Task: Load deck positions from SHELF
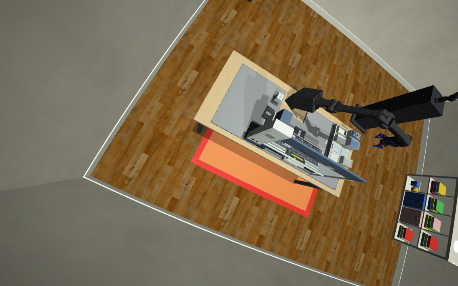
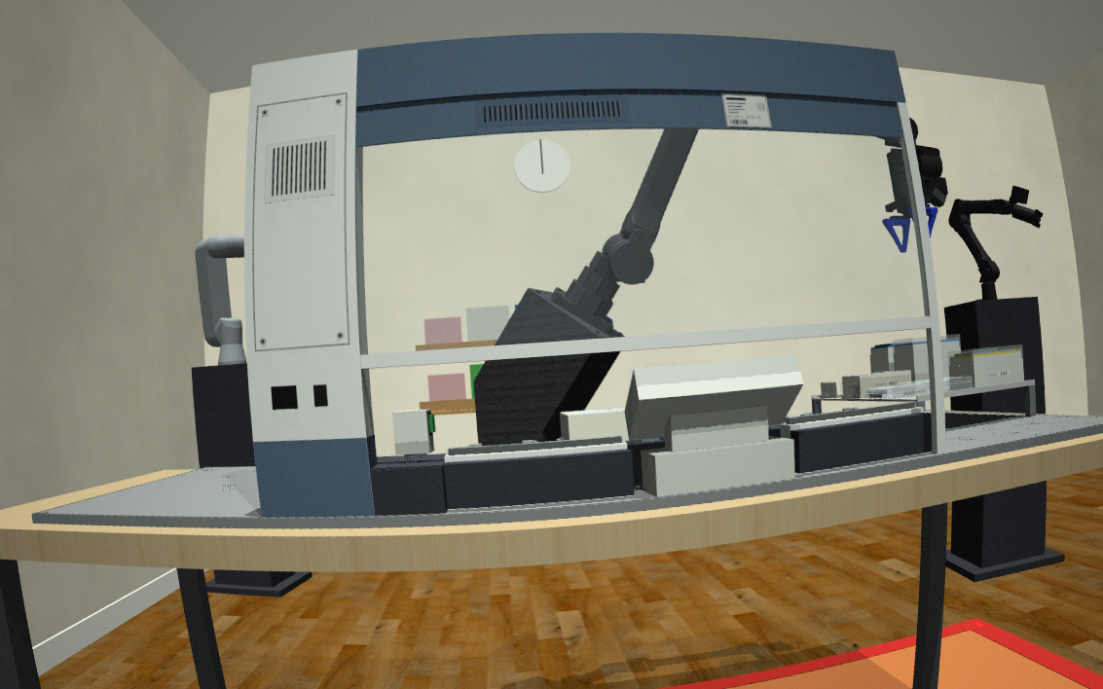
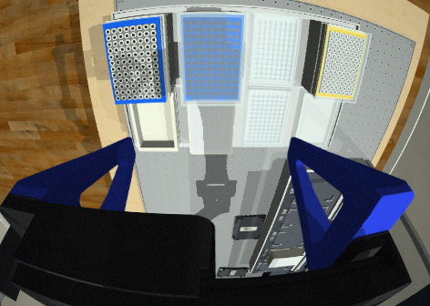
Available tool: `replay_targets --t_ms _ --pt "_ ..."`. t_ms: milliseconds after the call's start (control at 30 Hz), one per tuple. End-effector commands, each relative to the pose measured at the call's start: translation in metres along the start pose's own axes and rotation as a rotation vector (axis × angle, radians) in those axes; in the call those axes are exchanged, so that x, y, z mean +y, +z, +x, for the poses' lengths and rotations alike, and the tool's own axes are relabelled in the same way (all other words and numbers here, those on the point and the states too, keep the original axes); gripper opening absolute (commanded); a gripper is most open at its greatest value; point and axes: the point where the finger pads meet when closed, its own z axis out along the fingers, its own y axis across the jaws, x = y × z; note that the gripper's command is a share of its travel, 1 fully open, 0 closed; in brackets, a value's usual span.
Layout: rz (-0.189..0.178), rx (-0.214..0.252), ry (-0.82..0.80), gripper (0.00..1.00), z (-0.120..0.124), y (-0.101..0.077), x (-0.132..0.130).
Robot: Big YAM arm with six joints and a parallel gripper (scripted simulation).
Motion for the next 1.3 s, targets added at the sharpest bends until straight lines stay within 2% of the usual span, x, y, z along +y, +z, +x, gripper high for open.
replay_targets --t_ms 0,300,367,500,633,700,767,833,1133,1167,1200,1267 --pt "-0.018 -0.008 0.0 1.0 -0.005 0.0 0.03" --pt "-0.019 -0.009 0.0 1.0 -0.008 -0.007 0.074" --pt "-0.019 -0.009 0.0 1.0 -0.008 -0.007 0.074" --pt "-0.025 -0.045 0.016 1.0 -0.02 -0.021 0.089" --pt "-0.025 -0.034 0.011 1.0 -0.017 -0.017 0.11" --pt "-0.027 -0.04 0.014 1.0 -0.018 -0.017 0.111" --pt "-0.01 -0.031 0.039 1.0 -0.019 -0.01 0.095" --pt "-0.012 -0.045 0.045 1.0 -0.018 -0.019 0.091" --pt "-0.022 -0.045 0.02 1.0 -0.015 -0.02 0.099" --pt "-0.01 -0.026 0.036 1.0 -0.014 -0.003 0.098" --pt "-0.008 -0.009 0.027 1.0 -0.01 0.006 0.101" --pt "-0.009 -0.006 0.014 1.0 -0.01 0.011 0.102"
